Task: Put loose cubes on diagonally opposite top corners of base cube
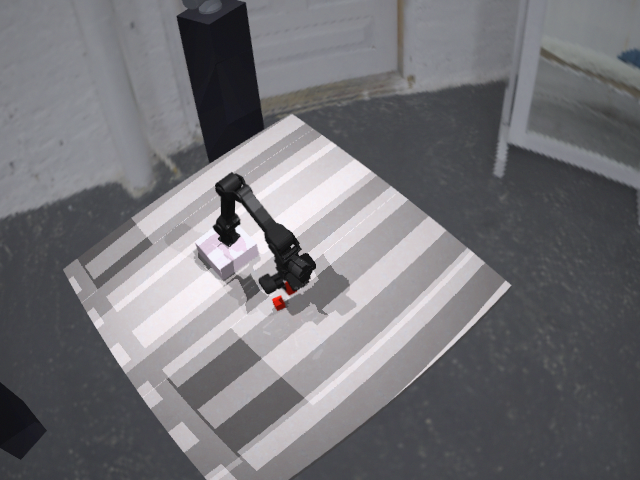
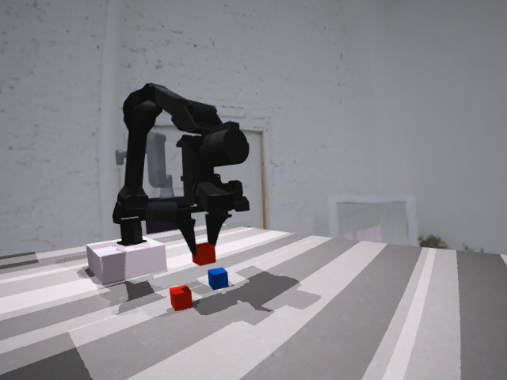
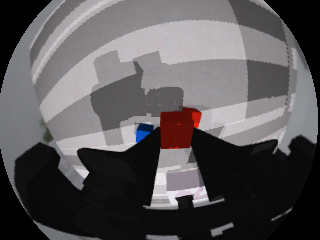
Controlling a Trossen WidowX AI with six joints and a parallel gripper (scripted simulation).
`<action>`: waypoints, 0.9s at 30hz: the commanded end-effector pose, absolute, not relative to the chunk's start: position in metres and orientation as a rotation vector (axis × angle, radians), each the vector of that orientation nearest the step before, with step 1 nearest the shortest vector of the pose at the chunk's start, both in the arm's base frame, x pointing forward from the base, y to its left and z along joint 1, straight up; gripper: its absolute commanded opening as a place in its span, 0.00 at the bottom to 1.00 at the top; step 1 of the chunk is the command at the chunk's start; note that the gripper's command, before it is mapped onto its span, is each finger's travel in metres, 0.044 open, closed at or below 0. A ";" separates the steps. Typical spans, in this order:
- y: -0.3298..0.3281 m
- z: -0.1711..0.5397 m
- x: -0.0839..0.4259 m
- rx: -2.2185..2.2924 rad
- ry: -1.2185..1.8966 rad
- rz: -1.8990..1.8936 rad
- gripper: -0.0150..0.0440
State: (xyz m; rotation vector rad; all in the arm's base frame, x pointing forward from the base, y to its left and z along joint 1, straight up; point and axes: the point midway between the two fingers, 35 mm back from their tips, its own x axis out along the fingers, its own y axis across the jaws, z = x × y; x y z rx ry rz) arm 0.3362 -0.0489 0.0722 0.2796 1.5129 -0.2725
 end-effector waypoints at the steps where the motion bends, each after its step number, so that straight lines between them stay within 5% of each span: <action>1: -0.035 0.070 0.335 0.194 1.522 -0.185 0.43; 27: 0.029 0.055 0.324 -0.218 1.529 0.217 0.43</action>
